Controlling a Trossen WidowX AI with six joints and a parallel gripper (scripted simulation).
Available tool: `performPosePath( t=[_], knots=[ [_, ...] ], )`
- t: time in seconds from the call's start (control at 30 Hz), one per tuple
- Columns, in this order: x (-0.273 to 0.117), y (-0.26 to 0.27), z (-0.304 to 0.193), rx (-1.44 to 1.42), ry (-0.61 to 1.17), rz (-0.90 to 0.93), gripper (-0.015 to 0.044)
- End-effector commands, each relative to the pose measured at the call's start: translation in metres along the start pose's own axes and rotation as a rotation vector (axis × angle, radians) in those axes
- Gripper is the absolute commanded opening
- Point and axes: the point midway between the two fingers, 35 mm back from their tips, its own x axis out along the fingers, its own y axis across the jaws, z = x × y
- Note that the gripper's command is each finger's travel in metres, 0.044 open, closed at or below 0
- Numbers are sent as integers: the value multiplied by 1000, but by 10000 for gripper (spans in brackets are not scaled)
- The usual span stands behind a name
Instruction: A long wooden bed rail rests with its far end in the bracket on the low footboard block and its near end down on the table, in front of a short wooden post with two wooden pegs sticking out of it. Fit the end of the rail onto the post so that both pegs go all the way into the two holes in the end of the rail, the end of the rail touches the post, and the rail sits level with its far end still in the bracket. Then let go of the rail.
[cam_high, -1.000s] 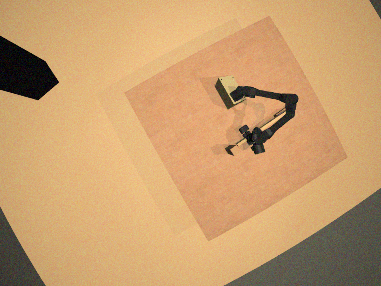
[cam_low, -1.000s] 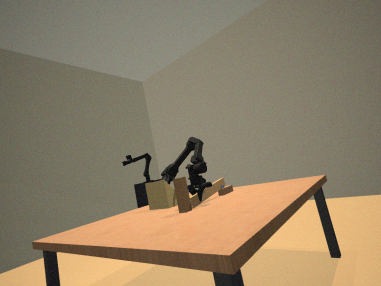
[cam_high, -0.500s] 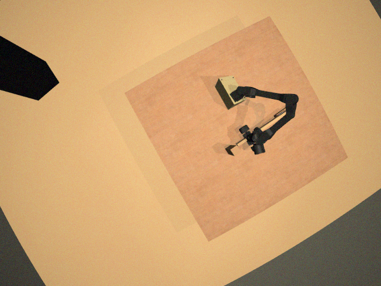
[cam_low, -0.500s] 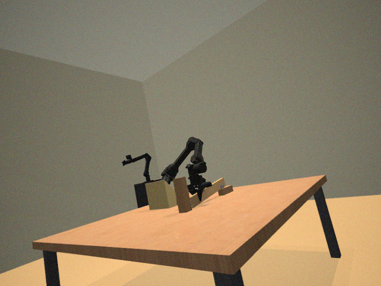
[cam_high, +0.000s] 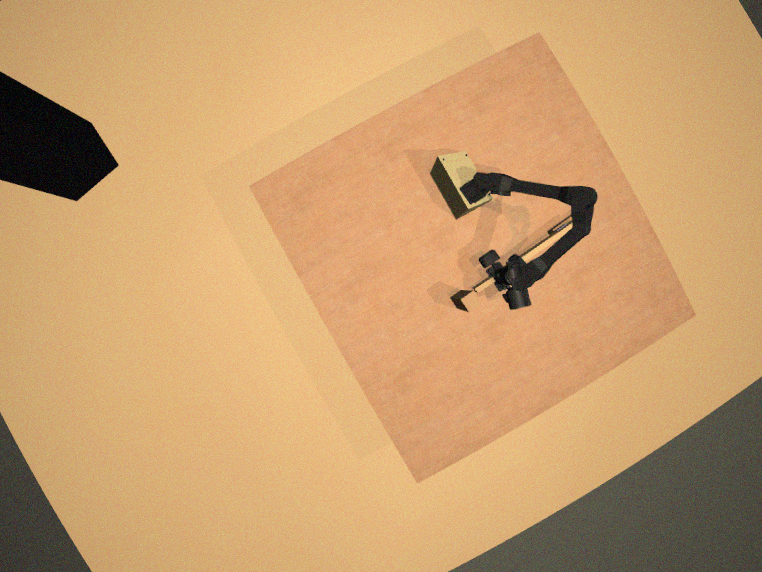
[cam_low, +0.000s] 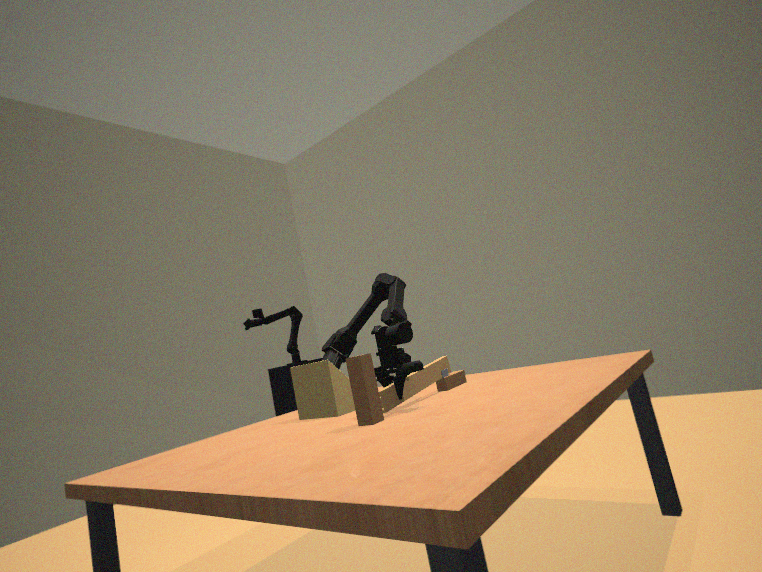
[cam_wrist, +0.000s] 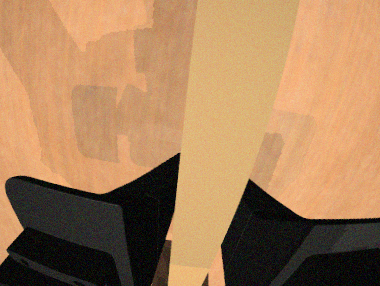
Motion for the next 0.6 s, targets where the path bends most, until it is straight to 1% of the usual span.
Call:
performPosePath(
  t=[0.0, 0.57],
  knots=[
    [-4, -1, 0, 0, -5, -7, 0],
    [-12, -2, 0, 0, -5, -7, 0]
  ],
)
